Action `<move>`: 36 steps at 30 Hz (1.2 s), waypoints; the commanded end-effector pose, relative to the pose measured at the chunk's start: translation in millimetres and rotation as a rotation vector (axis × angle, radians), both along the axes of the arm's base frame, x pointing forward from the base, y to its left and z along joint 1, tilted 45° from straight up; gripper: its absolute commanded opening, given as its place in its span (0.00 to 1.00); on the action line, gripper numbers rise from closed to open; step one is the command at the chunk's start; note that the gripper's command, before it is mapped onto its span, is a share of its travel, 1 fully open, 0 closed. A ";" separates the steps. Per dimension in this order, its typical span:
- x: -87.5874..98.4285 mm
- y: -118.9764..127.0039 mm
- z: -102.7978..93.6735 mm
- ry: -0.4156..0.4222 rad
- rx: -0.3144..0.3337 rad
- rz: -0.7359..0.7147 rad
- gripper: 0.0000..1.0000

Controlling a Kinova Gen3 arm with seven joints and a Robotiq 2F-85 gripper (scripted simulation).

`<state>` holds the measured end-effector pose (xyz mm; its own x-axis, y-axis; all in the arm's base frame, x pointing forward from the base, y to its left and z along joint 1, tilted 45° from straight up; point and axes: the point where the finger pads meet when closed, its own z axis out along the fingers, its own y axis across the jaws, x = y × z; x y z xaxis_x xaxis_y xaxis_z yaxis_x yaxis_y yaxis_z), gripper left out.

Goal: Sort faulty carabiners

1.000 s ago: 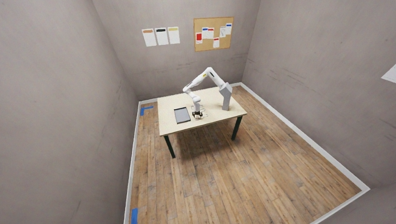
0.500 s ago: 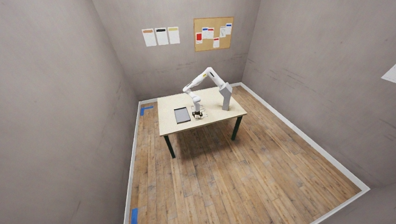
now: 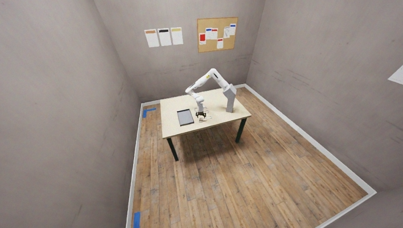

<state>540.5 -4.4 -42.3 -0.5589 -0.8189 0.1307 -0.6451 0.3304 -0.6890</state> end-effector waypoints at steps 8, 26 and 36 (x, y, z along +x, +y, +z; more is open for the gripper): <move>-19.0 27.4 46.6 -0.017 0.000 0.016 1.00; -19.7 25.7 44.2 -0.013 0.001 0.011 1.00; -20.8 -20.1 73.4 -0.070 0.066 -0.075 1.00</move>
<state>518.3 2.8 15.9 -0.5927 -0.8030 0.0622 -0.5999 0.3886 -0.6994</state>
